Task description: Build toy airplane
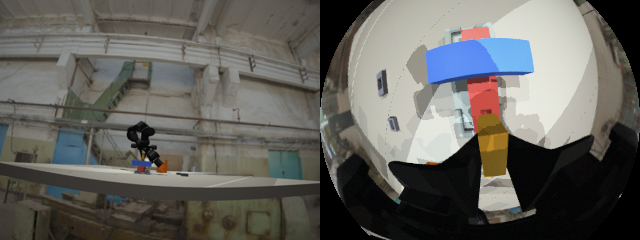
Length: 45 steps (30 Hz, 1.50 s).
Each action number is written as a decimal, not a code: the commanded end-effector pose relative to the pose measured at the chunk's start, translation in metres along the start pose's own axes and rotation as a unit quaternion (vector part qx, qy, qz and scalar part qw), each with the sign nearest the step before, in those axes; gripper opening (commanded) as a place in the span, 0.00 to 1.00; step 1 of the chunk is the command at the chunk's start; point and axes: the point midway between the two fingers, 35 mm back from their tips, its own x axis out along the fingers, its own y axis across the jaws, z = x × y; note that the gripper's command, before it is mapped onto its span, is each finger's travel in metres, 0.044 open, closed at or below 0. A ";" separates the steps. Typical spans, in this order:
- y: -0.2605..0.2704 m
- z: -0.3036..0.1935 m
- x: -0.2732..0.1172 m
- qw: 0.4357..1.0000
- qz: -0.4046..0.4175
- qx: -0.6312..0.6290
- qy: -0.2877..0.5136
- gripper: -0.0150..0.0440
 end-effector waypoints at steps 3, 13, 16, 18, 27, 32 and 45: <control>-0.001 -0.001 0.000 1.000 -0.002 -0.003 0.000 0.36; -0.002 0.000 0.012 1.000 -0.001 -0.003 0.000 0.36; -0.002 0.000 0.017 1.000 -0.001 -0.003 0.000 0.36; -0.002 0.000 0.020 1.000 -0.001 -0.003 0.000 0.36; -0.002 -0.001 0.034 1.000 -0.002 -0.002 0.000 0.36; -0.002 -0.001 0.040 1.000 -0.003 -0.002 0.000 0.36; -0.002 -0.001 0.038 1.000 -0.001 -0.002 0.002 0.30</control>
